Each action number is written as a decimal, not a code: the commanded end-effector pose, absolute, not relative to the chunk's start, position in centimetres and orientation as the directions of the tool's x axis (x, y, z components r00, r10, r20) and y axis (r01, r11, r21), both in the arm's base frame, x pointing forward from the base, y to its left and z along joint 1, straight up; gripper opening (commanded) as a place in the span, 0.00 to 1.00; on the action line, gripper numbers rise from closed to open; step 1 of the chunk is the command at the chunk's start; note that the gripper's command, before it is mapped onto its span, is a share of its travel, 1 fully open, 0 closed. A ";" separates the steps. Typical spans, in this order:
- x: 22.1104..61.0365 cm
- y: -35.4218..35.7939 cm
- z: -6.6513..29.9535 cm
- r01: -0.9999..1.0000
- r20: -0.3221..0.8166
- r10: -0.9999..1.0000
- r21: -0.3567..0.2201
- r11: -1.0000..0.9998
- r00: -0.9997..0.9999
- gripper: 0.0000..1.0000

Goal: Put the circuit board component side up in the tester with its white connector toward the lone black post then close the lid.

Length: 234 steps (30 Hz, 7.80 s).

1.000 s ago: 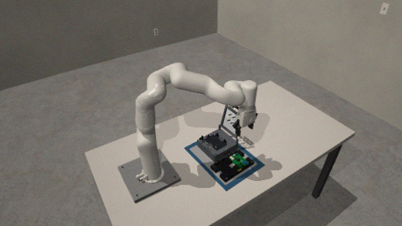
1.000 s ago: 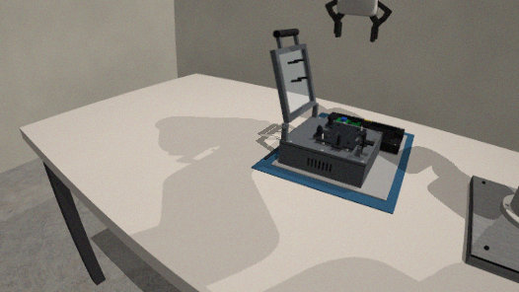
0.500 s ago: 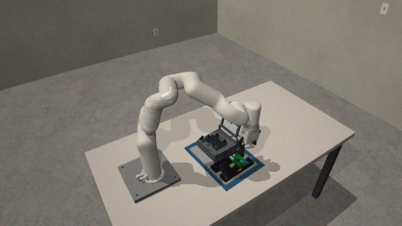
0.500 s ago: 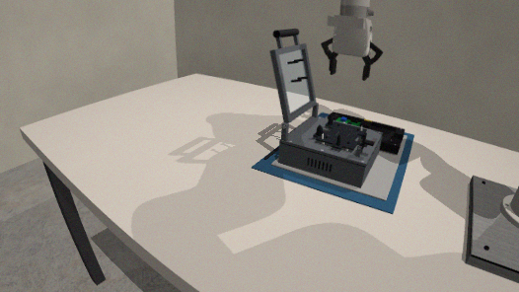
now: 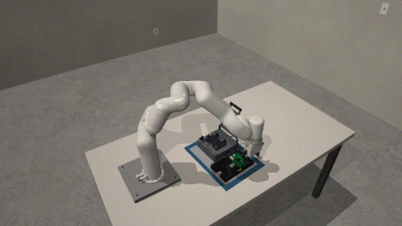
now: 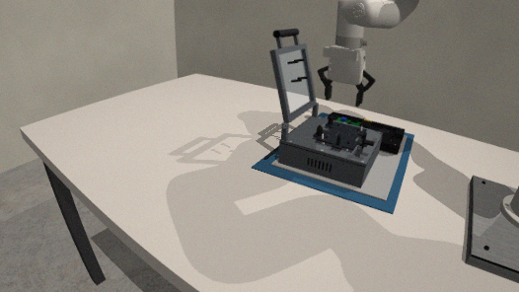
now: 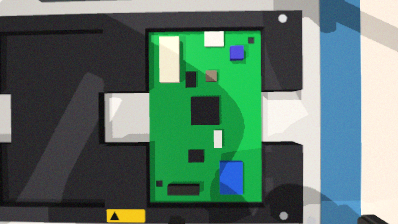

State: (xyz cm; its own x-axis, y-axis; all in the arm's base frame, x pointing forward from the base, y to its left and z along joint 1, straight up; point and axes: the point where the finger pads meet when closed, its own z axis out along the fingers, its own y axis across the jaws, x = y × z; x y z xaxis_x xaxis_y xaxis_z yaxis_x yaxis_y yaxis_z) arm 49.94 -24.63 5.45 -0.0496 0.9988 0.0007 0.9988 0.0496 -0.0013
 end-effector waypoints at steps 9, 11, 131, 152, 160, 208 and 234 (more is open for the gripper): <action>50.4 -25.0 4.8 0.999 -0.002 0.999 0.004 0.050 -0.050 1.00; 50.4 -25.0 4.8 0.999 -0.002 0.999 0.004 0.050 -0.050 1.00; 46.4 -18.6 4.8 0.999 -0.002 0.999 0.004 0.050 -0.050 1.00; 46.4 -18.6 5.0 0.999 -0.002 0.999 0.004 0.050 -0.050 1.00; 46.4 -18.6 5.2 0.999 -0.002 0.999 0.004 0.050 -0.050 1.00; 46.4 -18.6 6.1 0.999 -0.002 0.999 0.004 0.050 -0.050 1.00; 46.4 -18.6 6.1 0.999 -0.002 0.999 0.004 0.050 -0.050 1.00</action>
